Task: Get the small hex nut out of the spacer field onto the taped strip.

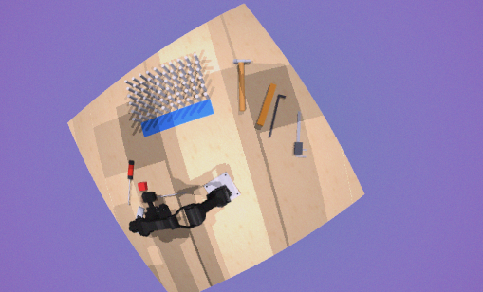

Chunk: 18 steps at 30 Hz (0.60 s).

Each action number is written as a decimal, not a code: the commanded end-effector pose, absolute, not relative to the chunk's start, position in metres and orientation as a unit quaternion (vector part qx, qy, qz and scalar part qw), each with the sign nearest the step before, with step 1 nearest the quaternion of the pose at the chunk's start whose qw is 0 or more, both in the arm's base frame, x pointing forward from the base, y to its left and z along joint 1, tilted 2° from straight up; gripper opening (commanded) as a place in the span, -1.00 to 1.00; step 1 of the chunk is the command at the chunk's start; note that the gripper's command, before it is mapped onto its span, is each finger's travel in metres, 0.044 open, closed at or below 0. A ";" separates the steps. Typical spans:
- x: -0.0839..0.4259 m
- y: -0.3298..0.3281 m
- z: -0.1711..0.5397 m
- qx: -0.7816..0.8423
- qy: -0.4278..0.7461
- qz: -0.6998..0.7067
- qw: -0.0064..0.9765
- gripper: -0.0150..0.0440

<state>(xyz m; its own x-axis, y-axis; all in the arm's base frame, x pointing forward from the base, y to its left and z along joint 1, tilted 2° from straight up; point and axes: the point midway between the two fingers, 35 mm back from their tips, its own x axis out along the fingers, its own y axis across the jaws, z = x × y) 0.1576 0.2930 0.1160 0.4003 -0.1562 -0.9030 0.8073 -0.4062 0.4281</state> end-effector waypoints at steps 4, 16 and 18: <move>0.159 0.291 0.117 0.676 0.240 -0.490 0.495 1.00; 0.163 0.301 0.118 0.809 0.048 -0.543 0.219 1.00; 0.164 0.304 0.118 0.827 -0.006 -0.546 0.139 1.00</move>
<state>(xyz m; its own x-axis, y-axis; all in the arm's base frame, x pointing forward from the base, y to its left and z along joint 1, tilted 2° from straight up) 0.1606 0.2976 0.1170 0.4007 -0.1565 -0.9027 0.5374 -0.7578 0.3699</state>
